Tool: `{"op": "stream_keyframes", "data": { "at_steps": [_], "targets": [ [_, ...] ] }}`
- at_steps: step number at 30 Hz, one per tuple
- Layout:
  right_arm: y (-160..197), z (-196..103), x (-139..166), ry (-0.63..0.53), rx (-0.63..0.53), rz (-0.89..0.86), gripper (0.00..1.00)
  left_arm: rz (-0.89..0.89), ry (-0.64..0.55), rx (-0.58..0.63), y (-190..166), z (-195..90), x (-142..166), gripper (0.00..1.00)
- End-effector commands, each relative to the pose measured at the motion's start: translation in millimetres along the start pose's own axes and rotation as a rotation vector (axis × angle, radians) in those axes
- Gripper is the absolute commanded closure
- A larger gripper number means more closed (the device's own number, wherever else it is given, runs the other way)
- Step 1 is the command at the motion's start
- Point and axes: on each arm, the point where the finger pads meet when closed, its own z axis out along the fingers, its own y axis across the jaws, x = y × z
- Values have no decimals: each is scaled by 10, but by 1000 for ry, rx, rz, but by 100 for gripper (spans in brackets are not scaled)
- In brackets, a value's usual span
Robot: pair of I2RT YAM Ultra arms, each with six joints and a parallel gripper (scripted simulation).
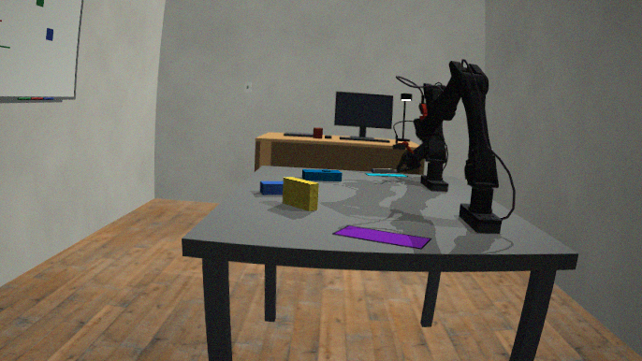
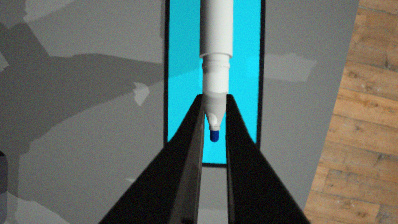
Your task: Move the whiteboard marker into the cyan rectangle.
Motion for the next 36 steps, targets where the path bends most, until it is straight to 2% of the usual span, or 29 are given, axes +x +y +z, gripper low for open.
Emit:
{"op": "stream_keyframes", "data": {
  "at_steps": [1, 27, 29, 30, 31, 36],
  "targets": [
    [20, 24, 11, -28, 9, 15, 94, -3, -52, -1, -8, -55, -242, 55],
    [-2, 49, 44, -17, 6, 6, 94, -3, -52, -1, -8, -55, -242, 55],
    [-2, 49, 44, -17, 6, 6, 72, -3, -52, -1, -8, -55, -242, 55],
    [-2, 49, 44, -17, 6, 6, 72, -3, -52, -1, -8, -55, -242, 55],
    [33, 42, 37, -28, 9, 12, 61, -3, -52, -1, -8, -55, -242, 55],
    [41, -71, 12, -4, 33, -15, 60, -3, -52, -1, -8, -55, -242, 55]
  ]
}}
